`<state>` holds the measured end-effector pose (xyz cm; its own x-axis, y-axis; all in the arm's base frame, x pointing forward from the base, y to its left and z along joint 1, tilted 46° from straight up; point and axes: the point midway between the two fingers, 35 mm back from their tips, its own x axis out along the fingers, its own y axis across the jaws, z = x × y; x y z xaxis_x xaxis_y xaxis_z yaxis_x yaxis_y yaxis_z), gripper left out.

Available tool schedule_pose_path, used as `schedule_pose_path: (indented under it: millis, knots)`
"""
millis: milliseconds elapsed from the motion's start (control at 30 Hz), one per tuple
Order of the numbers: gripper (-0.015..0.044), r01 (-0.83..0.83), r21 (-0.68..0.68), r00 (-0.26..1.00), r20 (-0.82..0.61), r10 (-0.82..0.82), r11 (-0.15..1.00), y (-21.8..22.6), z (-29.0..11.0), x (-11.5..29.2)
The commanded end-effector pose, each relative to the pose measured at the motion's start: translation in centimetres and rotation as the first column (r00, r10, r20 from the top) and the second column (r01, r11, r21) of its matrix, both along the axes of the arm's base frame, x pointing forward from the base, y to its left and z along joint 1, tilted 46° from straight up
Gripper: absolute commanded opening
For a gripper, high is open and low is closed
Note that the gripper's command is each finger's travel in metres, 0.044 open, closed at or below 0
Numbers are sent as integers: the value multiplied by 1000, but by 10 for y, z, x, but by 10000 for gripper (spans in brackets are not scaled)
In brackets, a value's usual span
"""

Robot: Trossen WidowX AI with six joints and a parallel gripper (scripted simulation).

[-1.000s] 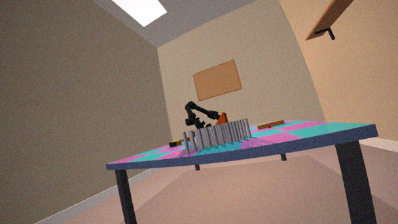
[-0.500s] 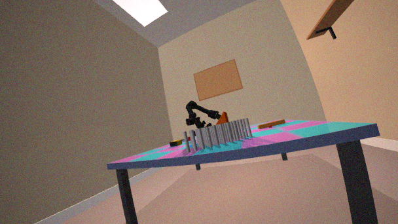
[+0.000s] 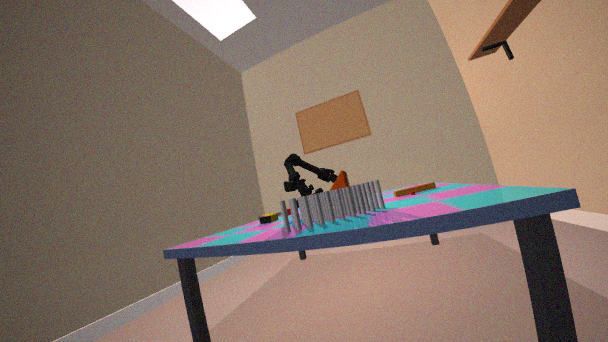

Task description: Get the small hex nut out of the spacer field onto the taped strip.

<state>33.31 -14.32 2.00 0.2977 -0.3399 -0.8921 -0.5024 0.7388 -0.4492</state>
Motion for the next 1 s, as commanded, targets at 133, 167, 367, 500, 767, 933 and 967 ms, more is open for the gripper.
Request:
schedule_pose_path:
  millis: [133, 167, 367, 500, 767, 933, 967]
  knots:
    - [0, -3, 1, 1000, -3, 3, 1000, -2, 2, -7]
    - [0, -3, 1, 1000, -3, 3, 1000, -2, 2, -8]
    - [0, -3, 0, 1000, -3, 3, 1000, -4, 3, -11]
    - [0, -3, 0, 1000, -3, 3, 1000, -5, 4, -14]
    - [0, -3, -1, 1000, -3, 3, 1000, -7, 6, -19]
    - [0, -3, -1, 1000, -3, 3, 1000, -9, 7, -22]
    - [0, -3, -1, 1000, -3, 3, 1000, -9, 8, -23]
